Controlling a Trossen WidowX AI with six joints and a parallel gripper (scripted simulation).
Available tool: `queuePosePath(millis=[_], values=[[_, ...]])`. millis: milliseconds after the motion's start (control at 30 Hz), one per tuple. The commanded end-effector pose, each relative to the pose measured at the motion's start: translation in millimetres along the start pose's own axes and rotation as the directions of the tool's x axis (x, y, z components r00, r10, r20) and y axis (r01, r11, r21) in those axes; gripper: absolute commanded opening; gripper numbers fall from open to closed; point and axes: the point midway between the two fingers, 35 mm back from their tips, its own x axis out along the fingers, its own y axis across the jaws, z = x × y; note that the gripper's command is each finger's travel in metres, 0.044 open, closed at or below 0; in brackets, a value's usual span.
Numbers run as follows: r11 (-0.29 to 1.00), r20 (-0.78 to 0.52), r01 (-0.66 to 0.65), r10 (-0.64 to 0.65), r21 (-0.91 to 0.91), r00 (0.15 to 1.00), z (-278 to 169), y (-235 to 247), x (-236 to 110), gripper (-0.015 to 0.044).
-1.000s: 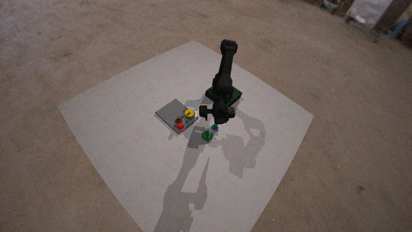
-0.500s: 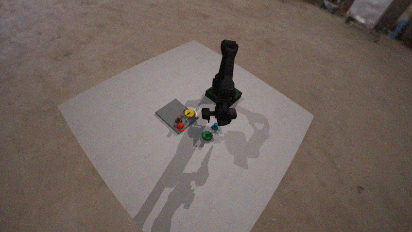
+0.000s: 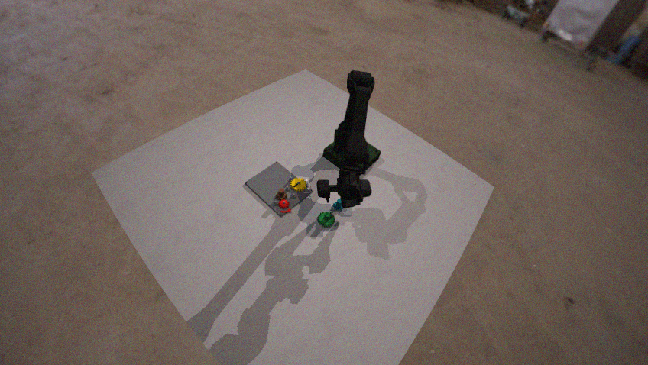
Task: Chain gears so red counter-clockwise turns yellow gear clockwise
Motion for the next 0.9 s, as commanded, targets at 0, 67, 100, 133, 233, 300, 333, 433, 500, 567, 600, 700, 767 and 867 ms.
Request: queuePosePath(millis=[0,67,100,133,233,300,333,433,500,567,600,700,767,867], values=[[1.0,-0.007,0.001,-0.001,0.005,1.0,-2.1,0.4,8.5,0.044],[1.0,-0.007,0.001,-0.001,0.005,1.0,-2.3,0.4,10.6,0.044],[1.0,-0.007,0.001,-0.001,0.005,1.0,-2.3,0.4,10.8,0.044],[1.0,-0.007,0.001,-0.001,0.005,1.0,-2.3,0.4,10.8,0.044],[1.0,-0.007,0.001,-0.001,0.005,1.0,-2.3,0.4,10.8,0.044],[1.0,-0.007,0.001,-0.001,0.005,1.0,-2.3,0.4,10.8,0.0414],[1.0,-0.007,0.001,-0.001,0.005,1.0,-2.3,0.4,10.8,0.0387],[1.0,-0.007,0.001,-0.001,0.005,1.0,-2.3,0.4,10.8,0.0309],[1.0,-0.007,0.001,-0.001,0.005,1.0,-2.3,0.4,10.8,0.0256],[1.0,-0.007,0.001,-0.001,0.005,1.0,-2.3,0.4,10.8,0.0204],[1.0,-0.007,0.001,-0.001,0.005,1.0,-2.3,0.4,10.8,0.0177],[1.0,-0.007,0.001,-0.001,0.005,1.0,-2.3,0.4,10.8,0.0099],[1.0,-0.007,0.001,-0.001,0.005,1.0,-2.3,0.4,10.8,0.0066],[1.0,-0.007,0.001,-0.001,0.005,1.0,-2.3,0.4,10.8,0.0046]])
